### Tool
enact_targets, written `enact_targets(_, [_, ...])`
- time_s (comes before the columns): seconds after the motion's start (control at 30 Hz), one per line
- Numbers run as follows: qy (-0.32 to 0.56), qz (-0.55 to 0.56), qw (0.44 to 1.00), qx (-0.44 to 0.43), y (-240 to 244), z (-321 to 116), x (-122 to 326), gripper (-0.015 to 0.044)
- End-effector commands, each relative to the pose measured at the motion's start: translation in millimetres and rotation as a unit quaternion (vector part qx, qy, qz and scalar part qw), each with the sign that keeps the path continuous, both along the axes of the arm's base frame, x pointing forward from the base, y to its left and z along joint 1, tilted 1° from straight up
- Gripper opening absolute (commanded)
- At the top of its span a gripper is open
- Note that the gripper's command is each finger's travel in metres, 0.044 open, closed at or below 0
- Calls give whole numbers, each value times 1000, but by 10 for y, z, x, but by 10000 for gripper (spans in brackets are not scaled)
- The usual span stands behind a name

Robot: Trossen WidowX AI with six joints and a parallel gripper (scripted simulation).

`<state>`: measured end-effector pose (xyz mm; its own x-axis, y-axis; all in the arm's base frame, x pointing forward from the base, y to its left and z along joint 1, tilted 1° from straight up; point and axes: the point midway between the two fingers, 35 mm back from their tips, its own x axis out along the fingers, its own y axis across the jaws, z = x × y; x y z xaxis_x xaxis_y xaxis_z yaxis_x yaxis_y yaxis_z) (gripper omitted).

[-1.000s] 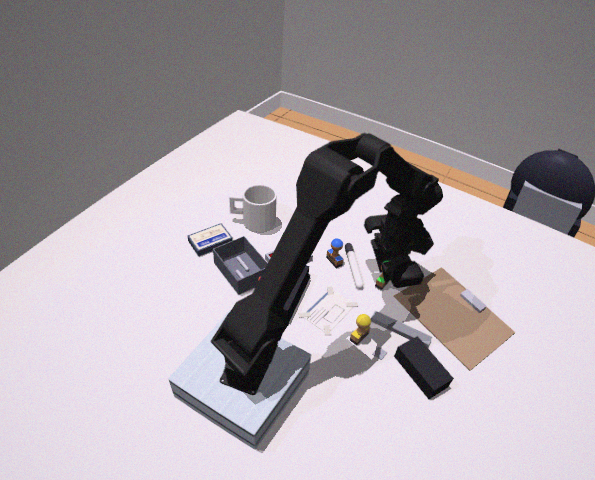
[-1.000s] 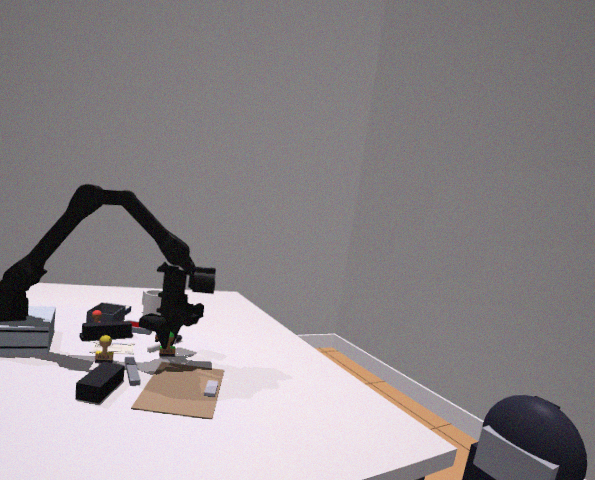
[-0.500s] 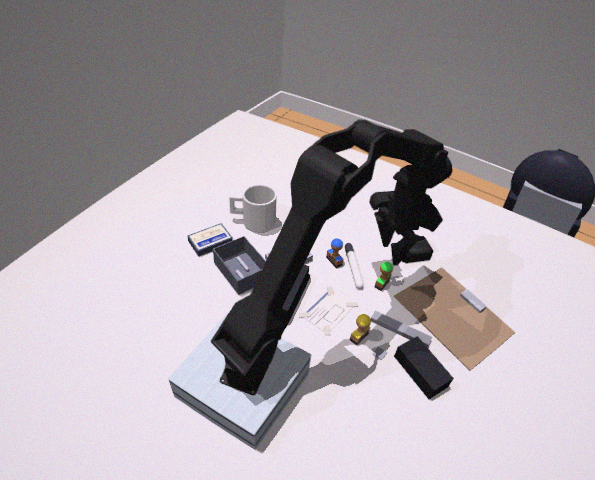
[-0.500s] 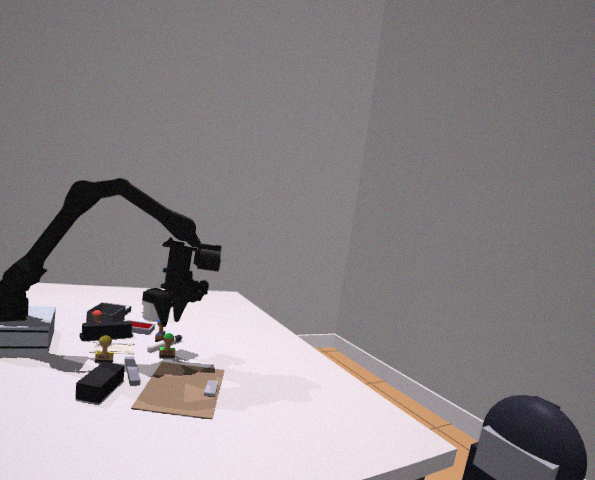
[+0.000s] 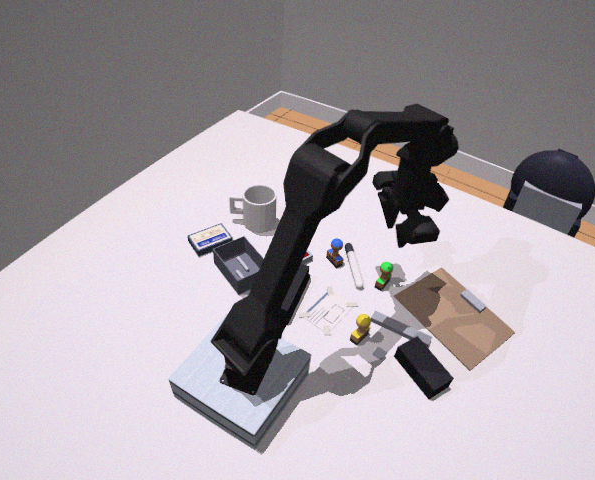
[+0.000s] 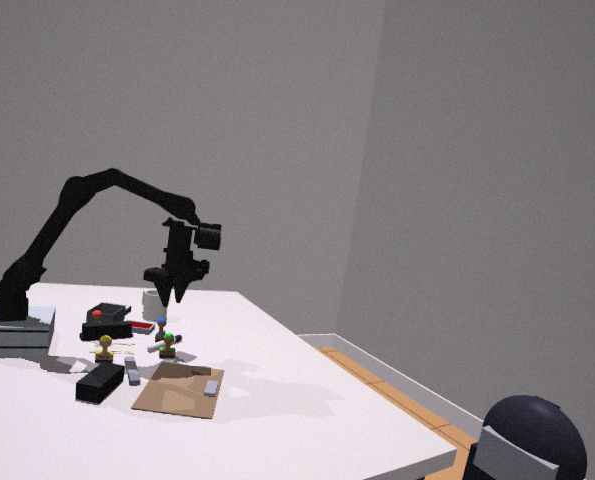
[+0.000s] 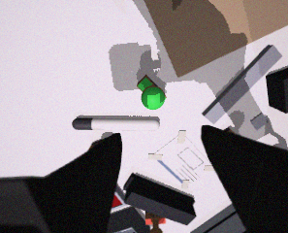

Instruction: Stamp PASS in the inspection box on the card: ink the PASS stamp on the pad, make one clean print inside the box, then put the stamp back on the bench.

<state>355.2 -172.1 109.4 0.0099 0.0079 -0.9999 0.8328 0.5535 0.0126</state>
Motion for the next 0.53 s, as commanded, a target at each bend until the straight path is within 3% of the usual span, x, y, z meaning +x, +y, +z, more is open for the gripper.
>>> enact_targets(0.0, [1, 2, 1000, -3, -10, 15, -4, 262])
enact_targets(0.5, [0, 0, 1000, 0, -1, 8, 2, 262])
